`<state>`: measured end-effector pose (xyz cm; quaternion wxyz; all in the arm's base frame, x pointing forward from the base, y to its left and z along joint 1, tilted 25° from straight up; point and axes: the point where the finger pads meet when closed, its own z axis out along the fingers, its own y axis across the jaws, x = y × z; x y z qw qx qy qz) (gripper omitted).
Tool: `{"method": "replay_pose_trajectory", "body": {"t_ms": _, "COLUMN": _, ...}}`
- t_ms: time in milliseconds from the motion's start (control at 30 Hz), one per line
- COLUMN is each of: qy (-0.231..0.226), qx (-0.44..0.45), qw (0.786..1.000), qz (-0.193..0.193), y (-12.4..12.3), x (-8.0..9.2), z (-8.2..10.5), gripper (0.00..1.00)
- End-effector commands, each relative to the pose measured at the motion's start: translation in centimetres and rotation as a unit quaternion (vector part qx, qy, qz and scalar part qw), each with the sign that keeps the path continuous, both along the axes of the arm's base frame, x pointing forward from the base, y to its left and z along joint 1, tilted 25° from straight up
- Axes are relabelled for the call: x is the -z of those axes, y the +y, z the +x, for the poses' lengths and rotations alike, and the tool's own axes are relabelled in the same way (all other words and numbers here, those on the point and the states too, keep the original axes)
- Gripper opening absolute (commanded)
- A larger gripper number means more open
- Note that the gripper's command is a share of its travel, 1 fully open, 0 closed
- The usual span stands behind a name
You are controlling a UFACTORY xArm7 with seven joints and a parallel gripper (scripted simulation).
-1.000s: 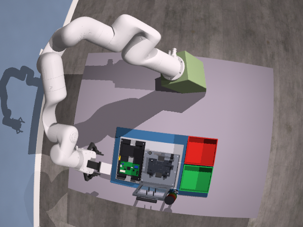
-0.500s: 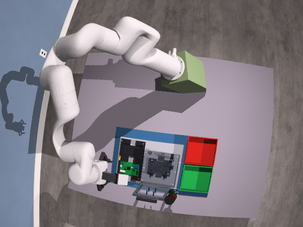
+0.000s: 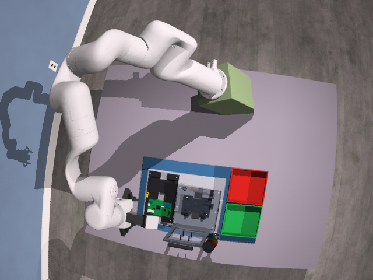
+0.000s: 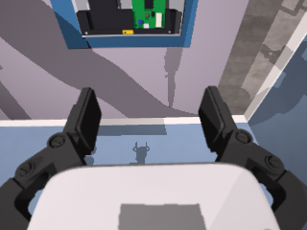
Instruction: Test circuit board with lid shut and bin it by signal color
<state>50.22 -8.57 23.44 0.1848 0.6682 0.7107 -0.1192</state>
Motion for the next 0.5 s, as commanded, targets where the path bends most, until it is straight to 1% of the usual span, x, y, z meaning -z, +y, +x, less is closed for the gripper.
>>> {"method": "replay_pose_trajectory", "body": {"t_ms": 0, "qy": -0.002, "qx": -0.001, "qw": 1.0, "qz": 0.0, "y": 0.12, "x": -0.13, "z": 0.11, "gripper": 1.0}}
{"method": "replay_pose_trajectory", "body": {"t_ms": 467, "qy": -0.002, "qx": -0.001, "qw": 1.0, "qz": 0.0, "y": 0.05, "x": 0.01, "z": 0.13, "gripper": 1.0}}
